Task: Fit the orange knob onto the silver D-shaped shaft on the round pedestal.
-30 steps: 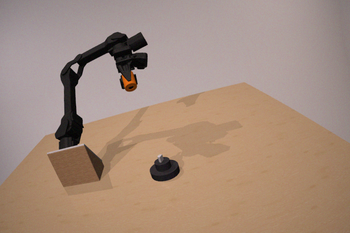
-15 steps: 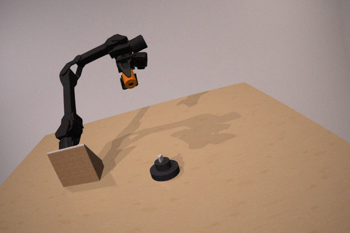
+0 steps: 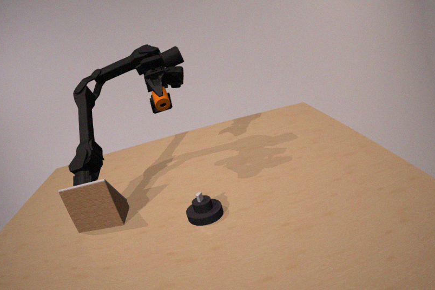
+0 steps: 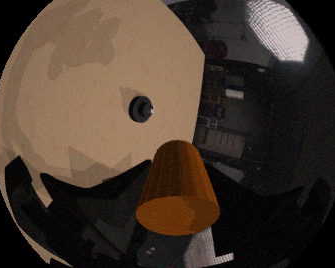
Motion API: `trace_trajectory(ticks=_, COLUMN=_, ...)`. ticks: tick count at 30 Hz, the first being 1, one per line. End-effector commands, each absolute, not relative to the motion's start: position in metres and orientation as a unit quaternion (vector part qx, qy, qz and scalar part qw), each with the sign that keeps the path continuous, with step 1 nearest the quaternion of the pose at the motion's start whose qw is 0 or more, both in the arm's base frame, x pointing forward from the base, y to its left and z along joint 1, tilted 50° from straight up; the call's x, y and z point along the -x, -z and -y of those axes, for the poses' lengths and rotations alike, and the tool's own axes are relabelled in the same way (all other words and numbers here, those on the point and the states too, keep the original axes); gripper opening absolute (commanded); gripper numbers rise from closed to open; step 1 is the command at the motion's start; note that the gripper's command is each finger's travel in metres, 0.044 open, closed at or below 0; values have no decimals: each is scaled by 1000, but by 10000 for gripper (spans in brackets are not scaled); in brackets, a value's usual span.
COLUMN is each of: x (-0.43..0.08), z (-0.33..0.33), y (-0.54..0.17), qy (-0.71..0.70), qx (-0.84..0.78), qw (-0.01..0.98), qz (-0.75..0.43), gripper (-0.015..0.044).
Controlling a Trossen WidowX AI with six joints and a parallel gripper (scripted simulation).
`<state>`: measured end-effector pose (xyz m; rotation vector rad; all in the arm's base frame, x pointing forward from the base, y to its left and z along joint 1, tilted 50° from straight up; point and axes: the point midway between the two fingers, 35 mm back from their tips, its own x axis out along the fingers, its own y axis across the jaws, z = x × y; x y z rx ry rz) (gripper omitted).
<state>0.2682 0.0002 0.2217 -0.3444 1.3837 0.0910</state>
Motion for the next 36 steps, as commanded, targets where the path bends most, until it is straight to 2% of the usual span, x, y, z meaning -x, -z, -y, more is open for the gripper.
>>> trace_trajectory(ticks=1, x=-268, z=0, y=-222, qy=-42, qx=159, qw=755, qz=-634, gripper=0)
trace_trajectory(ticks=24, x=-268, z=-1, y=-219, qy=-40, qx=158, qw=756, qz=-634, gripper=0)
trace_trajectory(ticks=36, x=-266, z=-13, y=-198, qy=-138, qx=72, qw=744, qz=-650, gripper=0)
